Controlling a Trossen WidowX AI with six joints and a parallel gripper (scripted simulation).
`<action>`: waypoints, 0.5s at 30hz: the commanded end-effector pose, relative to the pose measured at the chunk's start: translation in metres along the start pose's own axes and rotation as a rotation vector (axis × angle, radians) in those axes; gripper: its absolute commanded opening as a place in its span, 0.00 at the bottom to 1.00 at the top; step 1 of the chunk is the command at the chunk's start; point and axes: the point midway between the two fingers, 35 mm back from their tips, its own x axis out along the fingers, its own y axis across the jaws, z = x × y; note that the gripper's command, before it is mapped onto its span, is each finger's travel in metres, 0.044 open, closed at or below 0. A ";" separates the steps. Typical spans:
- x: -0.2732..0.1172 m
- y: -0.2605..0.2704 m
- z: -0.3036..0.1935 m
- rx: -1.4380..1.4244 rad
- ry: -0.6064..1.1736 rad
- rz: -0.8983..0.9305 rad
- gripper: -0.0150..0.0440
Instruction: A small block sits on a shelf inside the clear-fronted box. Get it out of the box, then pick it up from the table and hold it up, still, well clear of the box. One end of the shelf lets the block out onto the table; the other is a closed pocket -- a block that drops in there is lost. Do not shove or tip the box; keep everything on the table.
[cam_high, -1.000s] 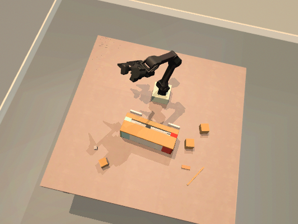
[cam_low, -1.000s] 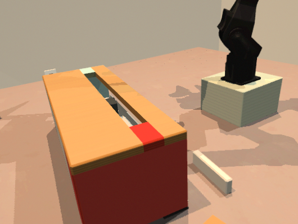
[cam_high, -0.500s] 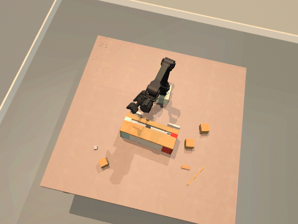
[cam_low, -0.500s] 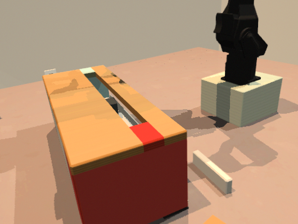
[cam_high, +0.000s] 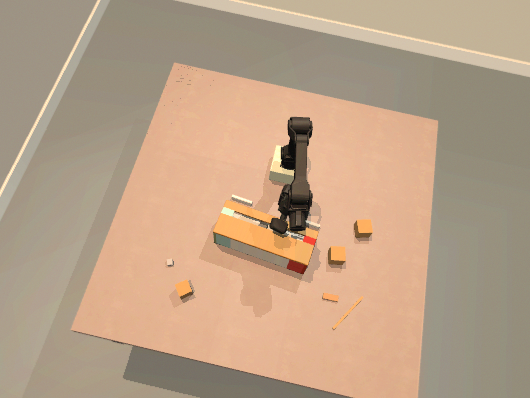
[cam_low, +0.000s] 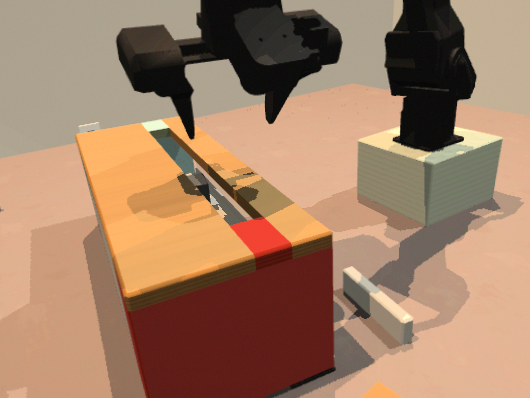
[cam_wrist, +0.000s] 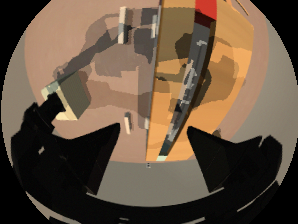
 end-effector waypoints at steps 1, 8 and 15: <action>0.002 0.003 0.004 0.008 -0.013 0.010 0.93; 0.010 0.002 0.007 0.008 -0.013 0.010 0.93; 0.021 0.002 0.011 0.008 -0.013 0.010 0.93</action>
